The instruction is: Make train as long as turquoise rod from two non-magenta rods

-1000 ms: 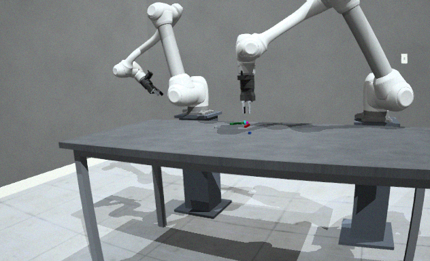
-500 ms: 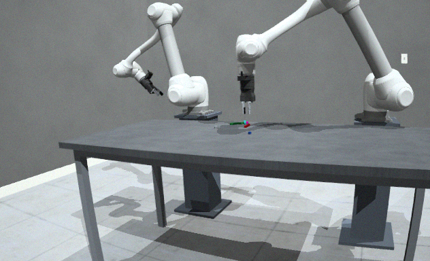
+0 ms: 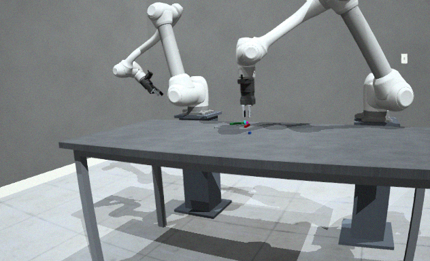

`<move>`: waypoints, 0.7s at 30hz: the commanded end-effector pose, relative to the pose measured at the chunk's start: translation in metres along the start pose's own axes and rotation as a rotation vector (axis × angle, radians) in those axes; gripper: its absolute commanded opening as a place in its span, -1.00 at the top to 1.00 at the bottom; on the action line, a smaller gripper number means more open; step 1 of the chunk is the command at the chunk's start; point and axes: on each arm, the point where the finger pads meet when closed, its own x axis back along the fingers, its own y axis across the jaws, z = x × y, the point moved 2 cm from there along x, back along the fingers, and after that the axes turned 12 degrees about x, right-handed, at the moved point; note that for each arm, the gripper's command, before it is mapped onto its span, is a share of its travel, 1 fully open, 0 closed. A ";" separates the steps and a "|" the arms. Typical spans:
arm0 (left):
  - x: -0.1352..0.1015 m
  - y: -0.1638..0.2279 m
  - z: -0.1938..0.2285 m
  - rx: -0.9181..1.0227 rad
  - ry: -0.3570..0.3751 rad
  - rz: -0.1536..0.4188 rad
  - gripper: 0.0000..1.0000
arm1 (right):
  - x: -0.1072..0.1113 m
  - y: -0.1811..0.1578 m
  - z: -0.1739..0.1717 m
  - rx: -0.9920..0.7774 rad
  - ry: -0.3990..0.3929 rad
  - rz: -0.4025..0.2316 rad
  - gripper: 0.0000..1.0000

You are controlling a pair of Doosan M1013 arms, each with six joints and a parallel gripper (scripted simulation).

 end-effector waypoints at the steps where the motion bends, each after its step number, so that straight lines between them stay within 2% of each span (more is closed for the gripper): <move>1: -0.003 0.001 0.000 0.000 0.001 -0.002 -0.07 | 0.000 0.000 0.000 0.000 -0.001 0.000 -1.00; 21: -0.027 0.001 0.000 0.000 0.001 -0.002 -0.07 | 0.000 0.000 0.000 0.000 -0.001 0.000 -1.00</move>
